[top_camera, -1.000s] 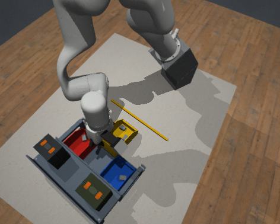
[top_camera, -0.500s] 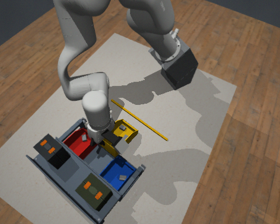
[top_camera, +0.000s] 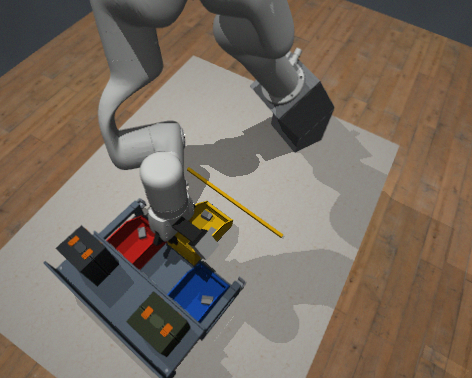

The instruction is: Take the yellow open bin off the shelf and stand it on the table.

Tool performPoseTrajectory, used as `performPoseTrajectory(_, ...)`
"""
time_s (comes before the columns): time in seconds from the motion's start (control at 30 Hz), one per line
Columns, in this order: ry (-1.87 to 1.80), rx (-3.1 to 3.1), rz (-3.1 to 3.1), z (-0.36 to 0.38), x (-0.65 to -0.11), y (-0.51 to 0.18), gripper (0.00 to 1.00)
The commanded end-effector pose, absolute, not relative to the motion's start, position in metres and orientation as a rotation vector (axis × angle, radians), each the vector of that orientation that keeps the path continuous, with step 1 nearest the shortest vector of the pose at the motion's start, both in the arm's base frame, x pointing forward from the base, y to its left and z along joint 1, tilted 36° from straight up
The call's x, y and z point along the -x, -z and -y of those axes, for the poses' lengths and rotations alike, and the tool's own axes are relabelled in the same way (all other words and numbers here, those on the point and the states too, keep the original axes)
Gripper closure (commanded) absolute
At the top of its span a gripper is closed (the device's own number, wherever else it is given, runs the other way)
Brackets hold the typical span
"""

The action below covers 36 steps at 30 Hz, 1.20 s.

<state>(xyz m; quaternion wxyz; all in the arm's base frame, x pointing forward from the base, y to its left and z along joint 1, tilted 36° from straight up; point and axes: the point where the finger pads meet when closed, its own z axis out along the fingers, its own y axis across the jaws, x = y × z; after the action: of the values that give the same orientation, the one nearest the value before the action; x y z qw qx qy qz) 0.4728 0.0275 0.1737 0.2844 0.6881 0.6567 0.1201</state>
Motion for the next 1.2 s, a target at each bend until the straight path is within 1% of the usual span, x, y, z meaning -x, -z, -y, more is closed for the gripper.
performPoseTrajectory(0.0,-0.325,-1.839,-1.756,-0.028,-0.473,-0.175,0.67)
performPoseTrajectory(1.17,-0.325,-1.839,-1.756,-0.024,-0.479,-0.162,0.67)
